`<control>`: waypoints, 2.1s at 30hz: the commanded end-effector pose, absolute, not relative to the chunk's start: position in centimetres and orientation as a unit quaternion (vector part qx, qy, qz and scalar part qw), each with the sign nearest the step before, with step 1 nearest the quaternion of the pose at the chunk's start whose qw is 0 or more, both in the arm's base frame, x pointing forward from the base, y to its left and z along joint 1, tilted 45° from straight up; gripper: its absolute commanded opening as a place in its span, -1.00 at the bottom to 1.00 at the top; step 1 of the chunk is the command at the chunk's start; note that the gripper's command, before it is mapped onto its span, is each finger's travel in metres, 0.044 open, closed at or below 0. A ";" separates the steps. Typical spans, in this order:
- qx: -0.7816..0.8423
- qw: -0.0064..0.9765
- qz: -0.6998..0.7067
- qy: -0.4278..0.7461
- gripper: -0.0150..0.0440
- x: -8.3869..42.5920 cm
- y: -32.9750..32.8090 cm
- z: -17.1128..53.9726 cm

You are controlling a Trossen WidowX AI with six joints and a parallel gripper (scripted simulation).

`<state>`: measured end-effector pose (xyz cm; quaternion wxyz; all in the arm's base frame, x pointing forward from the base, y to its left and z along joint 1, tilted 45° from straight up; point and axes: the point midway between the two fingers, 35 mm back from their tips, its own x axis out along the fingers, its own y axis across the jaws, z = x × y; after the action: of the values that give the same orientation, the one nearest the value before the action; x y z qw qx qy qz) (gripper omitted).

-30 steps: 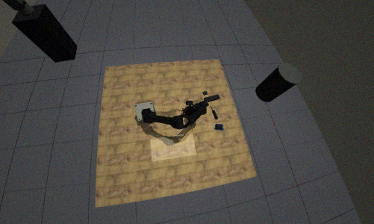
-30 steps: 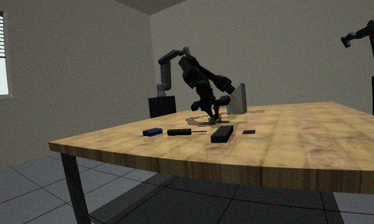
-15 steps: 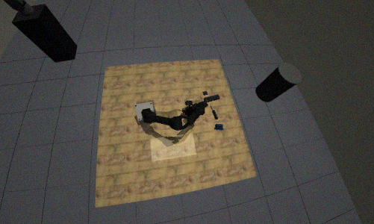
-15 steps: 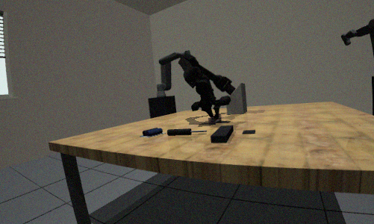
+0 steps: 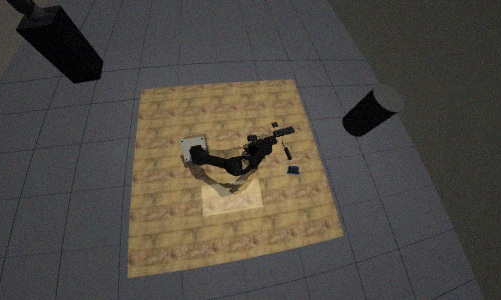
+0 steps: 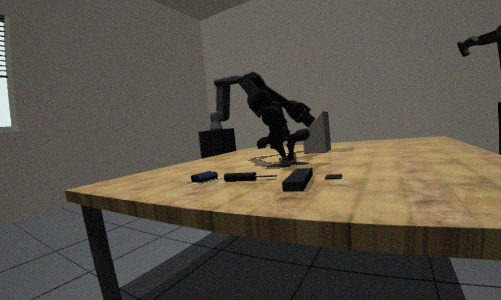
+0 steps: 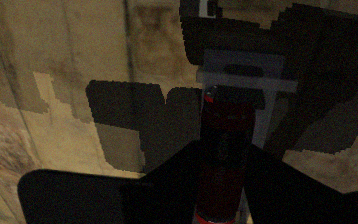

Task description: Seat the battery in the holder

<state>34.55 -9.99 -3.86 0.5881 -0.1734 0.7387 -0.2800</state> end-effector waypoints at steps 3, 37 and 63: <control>-0.176 0.603 -0.278 0.726 -0.26 34.9 -10.1 -3.9; -0.193 0.648 -0.259 0.689 -0.26 34.2 -10.4 -3.9; -0.199 0.668 -0.251 0.672 -0.26 33.3 -10.3 -3.8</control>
<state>33.65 -10.30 -3.88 0.6684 -0.1971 0.6717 -0.2514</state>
